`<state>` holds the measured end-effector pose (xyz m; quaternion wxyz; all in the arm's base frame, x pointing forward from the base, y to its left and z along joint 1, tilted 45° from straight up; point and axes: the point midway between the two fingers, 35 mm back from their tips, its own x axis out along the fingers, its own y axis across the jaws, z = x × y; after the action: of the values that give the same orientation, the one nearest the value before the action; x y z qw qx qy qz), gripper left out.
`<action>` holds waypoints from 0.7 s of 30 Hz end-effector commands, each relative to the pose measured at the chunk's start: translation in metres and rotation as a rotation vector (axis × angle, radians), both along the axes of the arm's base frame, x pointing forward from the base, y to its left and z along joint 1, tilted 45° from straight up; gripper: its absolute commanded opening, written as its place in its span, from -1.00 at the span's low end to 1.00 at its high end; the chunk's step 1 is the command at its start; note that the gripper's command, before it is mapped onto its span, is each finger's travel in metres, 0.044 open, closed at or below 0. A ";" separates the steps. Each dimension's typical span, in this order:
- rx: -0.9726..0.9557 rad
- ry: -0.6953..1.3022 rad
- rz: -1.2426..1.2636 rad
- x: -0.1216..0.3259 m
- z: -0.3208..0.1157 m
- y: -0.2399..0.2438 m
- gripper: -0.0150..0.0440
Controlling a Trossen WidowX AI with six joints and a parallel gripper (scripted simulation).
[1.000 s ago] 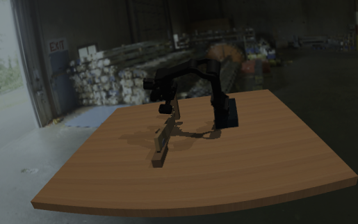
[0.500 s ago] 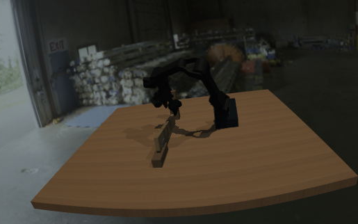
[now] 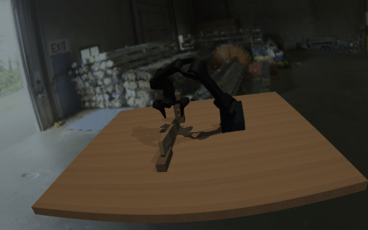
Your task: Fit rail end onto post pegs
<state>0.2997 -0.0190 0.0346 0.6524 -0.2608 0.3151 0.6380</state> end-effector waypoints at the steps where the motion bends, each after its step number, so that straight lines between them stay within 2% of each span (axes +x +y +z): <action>1: 0.052 -0.077 0.077 0.003 -0.005 0.000 1.00; 21: 0.051 -0.077 0.077 0.004 -0.022 0.016 1.00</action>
<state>0.3059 -0.0073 0.0177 0.6455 -0.2869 0.2612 0.6579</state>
